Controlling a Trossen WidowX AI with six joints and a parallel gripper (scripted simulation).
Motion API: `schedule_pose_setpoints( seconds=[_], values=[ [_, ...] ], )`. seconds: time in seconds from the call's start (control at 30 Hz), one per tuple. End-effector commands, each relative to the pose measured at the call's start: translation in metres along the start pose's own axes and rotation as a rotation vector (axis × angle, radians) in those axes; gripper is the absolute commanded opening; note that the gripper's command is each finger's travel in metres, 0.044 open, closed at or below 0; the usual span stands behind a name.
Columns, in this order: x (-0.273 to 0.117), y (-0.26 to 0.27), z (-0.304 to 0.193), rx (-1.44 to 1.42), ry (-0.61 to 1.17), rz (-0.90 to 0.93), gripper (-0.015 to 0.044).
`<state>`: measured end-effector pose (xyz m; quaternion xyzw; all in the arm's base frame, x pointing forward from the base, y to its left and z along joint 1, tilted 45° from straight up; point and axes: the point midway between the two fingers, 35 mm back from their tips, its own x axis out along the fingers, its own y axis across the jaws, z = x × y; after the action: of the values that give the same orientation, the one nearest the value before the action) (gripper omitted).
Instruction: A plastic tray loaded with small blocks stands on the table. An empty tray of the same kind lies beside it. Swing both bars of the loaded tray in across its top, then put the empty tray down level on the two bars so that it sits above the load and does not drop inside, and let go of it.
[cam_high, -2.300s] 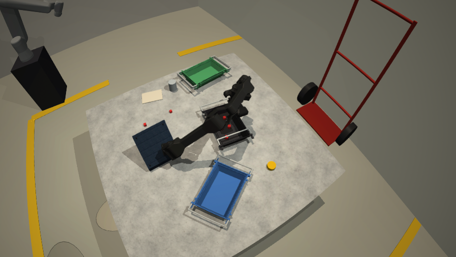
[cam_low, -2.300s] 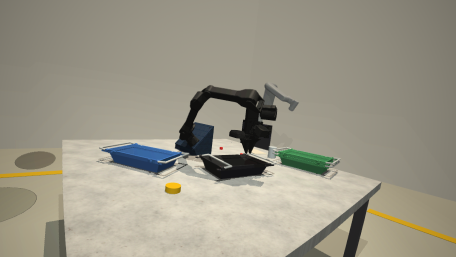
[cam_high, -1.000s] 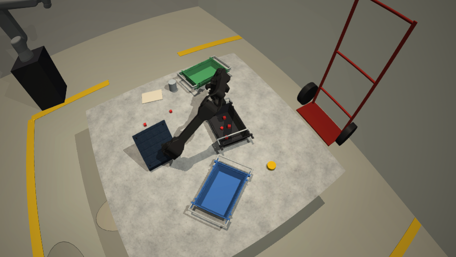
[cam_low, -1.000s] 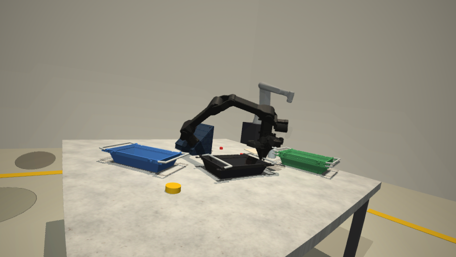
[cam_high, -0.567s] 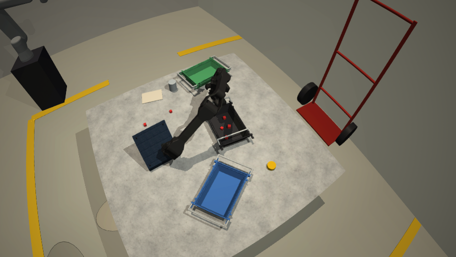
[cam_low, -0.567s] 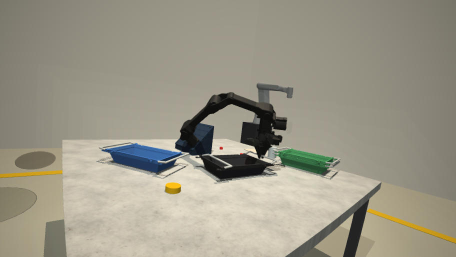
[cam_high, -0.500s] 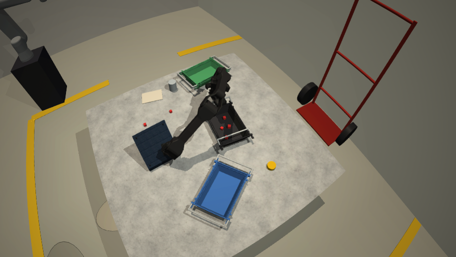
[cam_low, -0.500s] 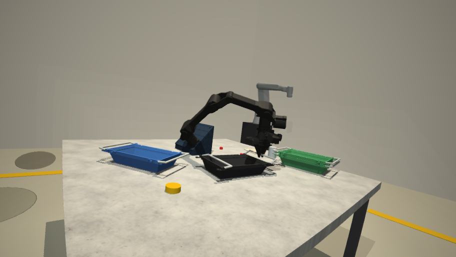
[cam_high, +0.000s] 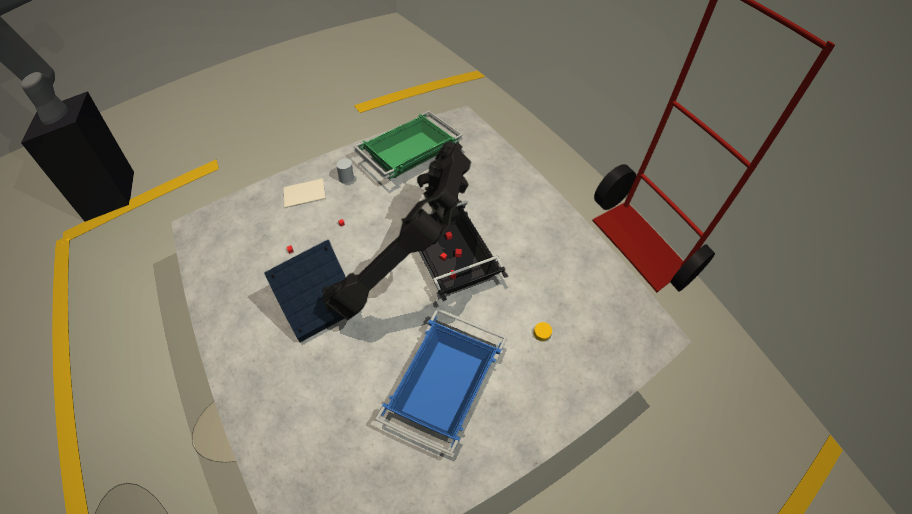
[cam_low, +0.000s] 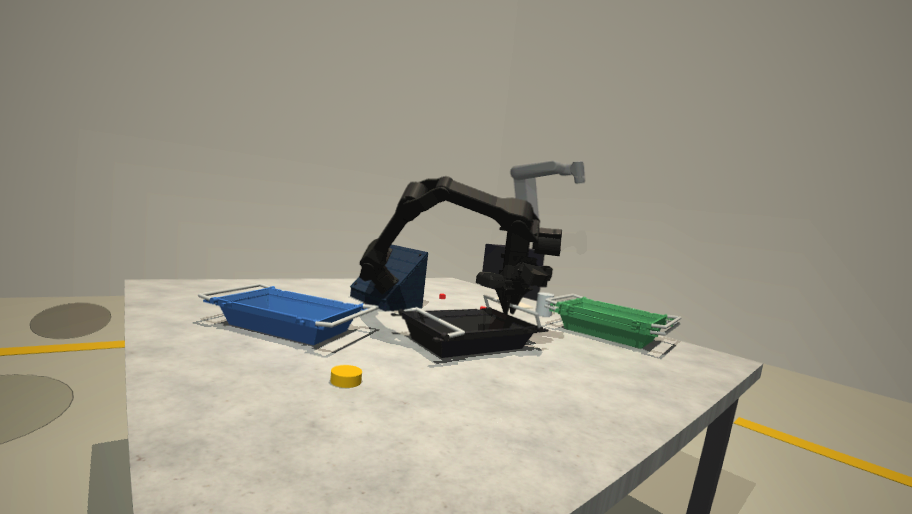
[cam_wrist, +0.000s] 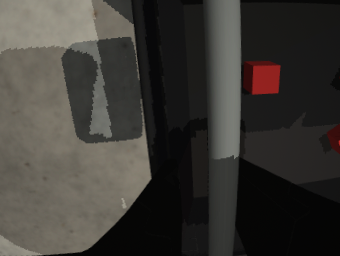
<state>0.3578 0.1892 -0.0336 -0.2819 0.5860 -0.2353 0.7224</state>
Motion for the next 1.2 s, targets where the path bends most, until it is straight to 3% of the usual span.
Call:
schedule_pose_setpoints(
  seconds=[0.0, 0.2, 0.53, 1.17],
  values=[
    [0.010, -0.014, 0.000, -0.006, 0.000, -0.005, 0.0083],
    [0.014, -0.020, 0.000, -0.006, 0.000, -0.006, 0.0083],
    [-0.028, -0.014, 0.000, -0.006, 0.000, -0.004, 0.0083],
    [-0.022, -0.015, 0.001, -0.011, -0.008, -0.004, 0.0083]
  ],
)
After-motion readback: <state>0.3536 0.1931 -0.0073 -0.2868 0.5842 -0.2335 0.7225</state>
